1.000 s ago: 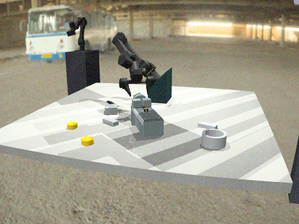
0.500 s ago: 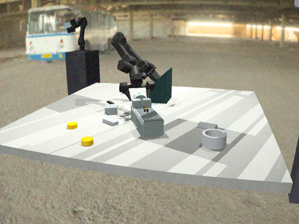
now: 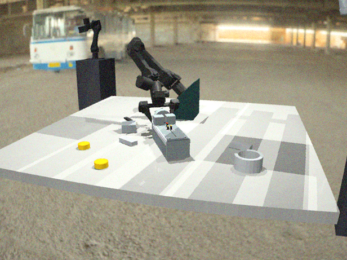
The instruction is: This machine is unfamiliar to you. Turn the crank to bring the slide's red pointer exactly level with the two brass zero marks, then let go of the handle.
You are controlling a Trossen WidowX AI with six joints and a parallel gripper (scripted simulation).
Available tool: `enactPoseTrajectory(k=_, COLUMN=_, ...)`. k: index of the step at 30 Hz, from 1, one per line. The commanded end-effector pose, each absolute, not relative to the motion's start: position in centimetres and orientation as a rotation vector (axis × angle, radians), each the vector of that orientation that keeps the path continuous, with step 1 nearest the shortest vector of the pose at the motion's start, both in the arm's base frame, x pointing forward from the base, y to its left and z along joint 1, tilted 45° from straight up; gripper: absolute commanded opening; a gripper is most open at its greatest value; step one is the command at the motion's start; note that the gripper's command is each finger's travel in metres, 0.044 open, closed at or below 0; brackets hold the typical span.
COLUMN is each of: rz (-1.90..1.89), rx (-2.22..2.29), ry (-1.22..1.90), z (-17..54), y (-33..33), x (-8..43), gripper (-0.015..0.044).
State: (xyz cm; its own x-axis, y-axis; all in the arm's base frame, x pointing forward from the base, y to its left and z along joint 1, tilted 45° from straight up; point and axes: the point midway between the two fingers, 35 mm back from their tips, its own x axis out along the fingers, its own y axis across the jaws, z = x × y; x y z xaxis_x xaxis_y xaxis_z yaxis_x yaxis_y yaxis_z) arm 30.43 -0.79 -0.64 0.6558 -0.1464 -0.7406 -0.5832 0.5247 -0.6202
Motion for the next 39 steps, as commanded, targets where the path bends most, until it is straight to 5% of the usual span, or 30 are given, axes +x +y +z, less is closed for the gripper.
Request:
enactPoseTrajectory(k=1, rz=0.309, rx=-1.012, ry=0.848, z=-1.3, y=-1.3, x=30.3, gripper=0.0440)
enactPoseTrajectory(k=13, rz=0.309, rx=-1.015, ry=0.846, z=-2.4, y=-2.4, x=30.3, gripper=0.0440)
enactPoseTrajectory(k=30, rz=0.309, rx=-1.015, ry=0.846, z=-2.4, y=-2.4, x=30.3, gripper=0.0000)
enactPoseTrajectory(k=39, rz=0.309, rx=-1.016, ry=0.846, z=-2.4, y=-2.5, x=30.3, gripper=0.0000)
